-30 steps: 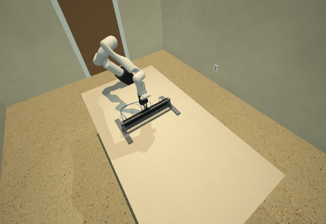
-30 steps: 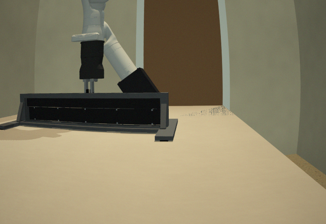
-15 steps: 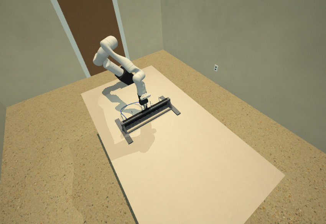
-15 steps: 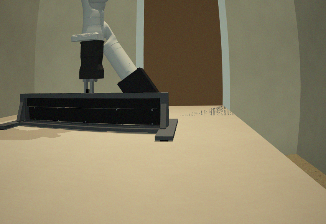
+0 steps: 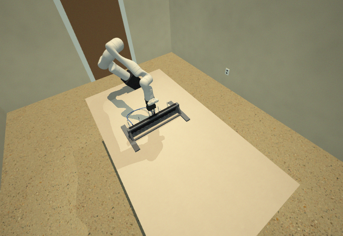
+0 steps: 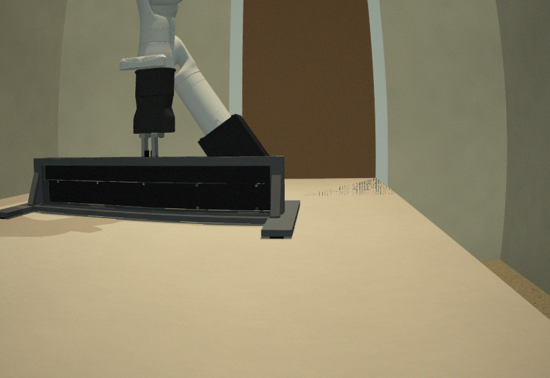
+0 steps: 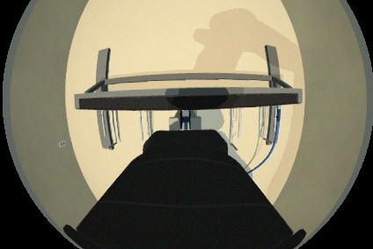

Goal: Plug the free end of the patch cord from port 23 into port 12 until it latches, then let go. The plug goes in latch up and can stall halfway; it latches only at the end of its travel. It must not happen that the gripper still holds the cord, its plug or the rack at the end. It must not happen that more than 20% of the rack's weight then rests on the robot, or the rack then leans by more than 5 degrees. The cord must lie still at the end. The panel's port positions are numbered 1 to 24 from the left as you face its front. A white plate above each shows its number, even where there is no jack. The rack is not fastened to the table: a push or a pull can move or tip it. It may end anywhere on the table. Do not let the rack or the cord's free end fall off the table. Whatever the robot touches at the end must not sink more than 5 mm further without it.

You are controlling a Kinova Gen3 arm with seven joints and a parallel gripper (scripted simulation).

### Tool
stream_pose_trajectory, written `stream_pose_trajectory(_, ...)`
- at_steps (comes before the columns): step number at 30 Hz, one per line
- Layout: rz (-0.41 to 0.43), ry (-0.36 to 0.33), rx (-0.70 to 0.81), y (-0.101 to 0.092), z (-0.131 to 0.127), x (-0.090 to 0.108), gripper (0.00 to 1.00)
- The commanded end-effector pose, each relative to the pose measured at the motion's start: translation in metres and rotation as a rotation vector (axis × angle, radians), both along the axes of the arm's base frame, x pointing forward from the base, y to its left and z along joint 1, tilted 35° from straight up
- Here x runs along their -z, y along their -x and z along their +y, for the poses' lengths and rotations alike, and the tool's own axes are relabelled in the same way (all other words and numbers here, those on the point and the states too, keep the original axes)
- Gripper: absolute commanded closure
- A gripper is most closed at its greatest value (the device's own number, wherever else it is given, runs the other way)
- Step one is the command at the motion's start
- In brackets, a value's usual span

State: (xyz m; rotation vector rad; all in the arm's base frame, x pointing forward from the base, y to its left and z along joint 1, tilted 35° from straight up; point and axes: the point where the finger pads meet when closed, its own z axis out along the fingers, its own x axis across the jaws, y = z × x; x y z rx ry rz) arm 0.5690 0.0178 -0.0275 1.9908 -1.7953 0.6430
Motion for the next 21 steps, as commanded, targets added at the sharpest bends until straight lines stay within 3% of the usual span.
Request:
stream_pose_trajectory(1,-0.027,-0.001,-0.006,-0.0146,-0.0022,-0.0077,1.00)
stream_pose_trajectory(21,-0.020,0.005,-0.008,-0.0149,-0.0024,-0.0078,1.00)
